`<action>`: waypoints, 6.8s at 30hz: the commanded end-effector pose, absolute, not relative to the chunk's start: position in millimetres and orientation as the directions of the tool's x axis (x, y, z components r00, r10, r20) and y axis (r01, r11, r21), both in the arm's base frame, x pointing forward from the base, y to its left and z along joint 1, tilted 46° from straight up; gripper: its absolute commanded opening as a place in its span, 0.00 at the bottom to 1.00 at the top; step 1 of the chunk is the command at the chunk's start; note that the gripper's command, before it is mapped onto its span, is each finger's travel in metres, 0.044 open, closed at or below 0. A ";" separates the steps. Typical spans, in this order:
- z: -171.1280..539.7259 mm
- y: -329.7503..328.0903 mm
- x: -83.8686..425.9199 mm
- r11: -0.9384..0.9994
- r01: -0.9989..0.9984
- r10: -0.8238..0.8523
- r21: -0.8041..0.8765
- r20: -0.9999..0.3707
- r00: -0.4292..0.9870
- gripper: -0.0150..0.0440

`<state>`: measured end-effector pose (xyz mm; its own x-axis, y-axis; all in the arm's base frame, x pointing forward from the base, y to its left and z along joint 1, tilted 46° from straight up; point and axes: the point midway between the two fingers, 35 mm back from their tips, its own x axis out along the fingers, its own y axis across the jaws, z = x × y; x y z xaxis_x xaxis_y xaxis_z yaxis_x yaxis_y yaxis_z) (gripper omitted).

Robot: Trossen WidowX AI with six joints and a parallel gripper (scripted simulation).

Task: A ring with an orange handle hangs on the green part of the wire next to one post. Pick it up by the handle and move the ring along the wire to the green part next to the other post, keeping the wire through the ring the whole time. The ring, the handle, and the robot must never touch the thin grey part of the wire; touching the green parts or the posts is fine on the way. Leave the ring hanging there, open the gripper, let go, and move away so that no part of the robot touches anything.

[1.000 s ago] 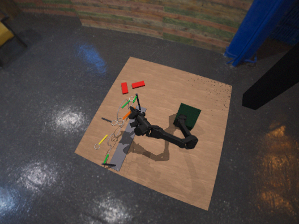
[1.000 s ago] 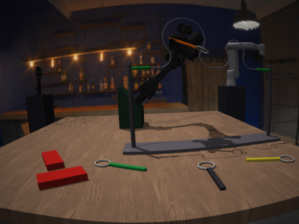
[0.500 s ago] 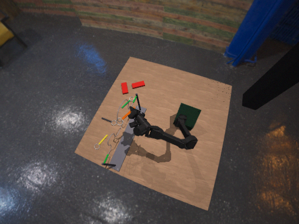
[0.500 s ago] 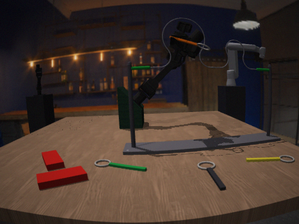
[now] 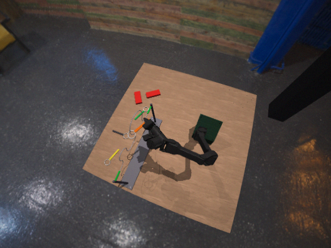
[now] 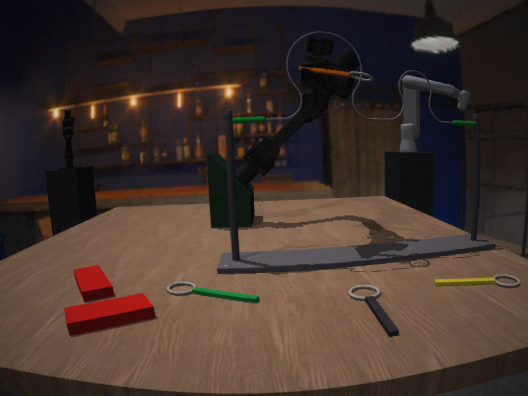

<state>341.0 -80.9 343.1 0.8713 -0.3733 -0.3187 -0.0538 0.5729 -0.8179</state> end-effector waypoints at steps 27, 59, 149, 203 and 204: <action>335.1 -75.4 342.0 0.830 -0.056 -0.222 -0.556 -0.420 0.880 0.00; 329.3 -66.1 342.9 0.979 -0.066 -0.030 -0.191 -0.460 0.887 0.00; 335.7 -38.6 344.3 0.596 -0.117 0.410 0.794 -0.176 0.895 0.00; 352.3 -31.2 343.9 -0.031 -0.148 0.440 0.988 0.147 0.886 0.00; 352.6 -31.2 343.9 -0.043 -0.149 0.439 0.988 0.153 0.886 0.00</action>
